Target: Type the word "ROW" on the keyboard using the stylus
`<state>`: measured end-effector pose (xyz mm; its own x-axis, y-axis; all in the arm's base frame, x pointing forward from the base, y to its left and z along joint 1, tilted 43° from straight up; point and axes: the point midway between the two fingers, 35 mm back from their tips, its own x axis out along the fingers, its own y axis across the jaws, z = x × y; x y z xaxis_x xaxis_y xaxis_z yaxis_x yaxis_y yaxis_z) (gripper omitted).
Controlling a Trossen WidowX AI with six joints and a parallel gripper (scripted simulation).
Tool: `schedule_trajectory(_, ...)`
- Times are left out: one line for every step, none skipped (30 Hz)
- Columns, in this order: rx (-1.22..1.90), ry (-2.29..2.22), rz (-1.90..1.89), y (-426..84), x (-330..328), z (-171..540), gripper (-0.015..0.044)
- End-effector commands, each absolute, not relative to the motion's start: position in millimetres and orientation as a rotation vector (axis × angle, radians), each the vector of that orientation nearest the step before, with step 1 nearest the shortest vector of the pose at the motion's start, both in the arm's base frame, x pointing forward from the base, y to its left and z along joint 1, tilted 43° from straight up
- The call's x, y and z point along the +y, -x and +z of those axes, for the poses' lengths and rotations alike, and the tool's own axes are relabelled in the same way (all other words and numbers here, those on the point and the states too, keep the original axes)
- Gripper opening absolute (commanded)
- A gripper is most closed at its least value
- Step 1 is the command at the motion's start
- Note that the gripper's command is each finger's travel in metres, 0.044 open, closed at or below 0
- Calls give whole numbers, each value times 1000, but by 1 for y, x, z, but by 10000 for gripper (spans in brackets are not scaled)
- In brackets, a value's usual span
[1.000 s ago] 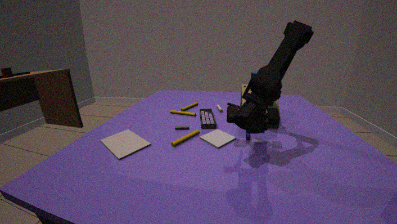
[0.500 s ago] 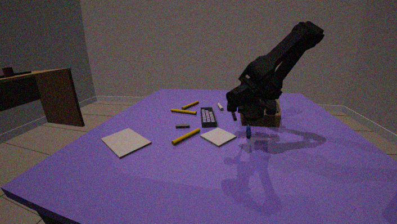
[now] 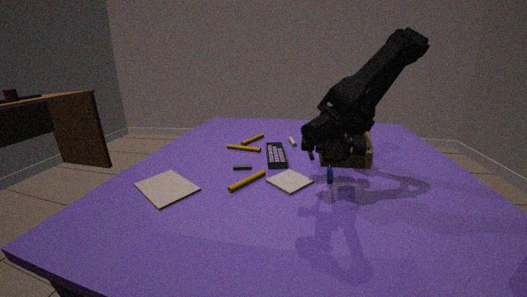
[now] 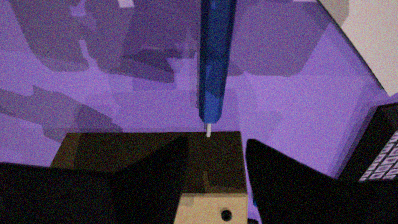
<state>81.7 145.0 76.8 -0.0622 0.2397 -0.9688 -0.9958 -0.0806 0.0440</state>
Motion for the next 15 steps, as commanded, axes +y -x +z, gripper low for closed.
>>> schedule_trajectory(1040,1053,1410,-81,146,72,150)
schedule_trajectory(1040,1053,1410,-80,147,72,150)
schedule_trajectory(1040,1053,1410,-80,147,71,150)
schedule_trajectory(1040,1053,1410,-80,147,70,150)
schedule_trajectory(1040,1053,1410,-80,148,69,150)
schedule_trajectory(1040,1053,1410,-80,148,69,150)
schedule_trajectory(1040,1053,1410,-80,148,68,150)
schedule_trajectory(1040,1053,1410,-80,149,68,150)
schedule_trajectory(1040,1053,1410,-80,149,67,150)
schedule_trajectory(1040,1053,1410,-80,150,67,150)
schedule_trajectory(1040,1052,1410,-80,150,66,150)
schedule_trajectory(1040,1052,1410,-79,151,66,150)
schedule_trajectory(1040,1052,1410,-79,151,65,150)
schedule_trajectory(1040,1052,1410,-79,152,64,150)
schedule_trajectory(1040,1052,1410,-79,152,64,150)
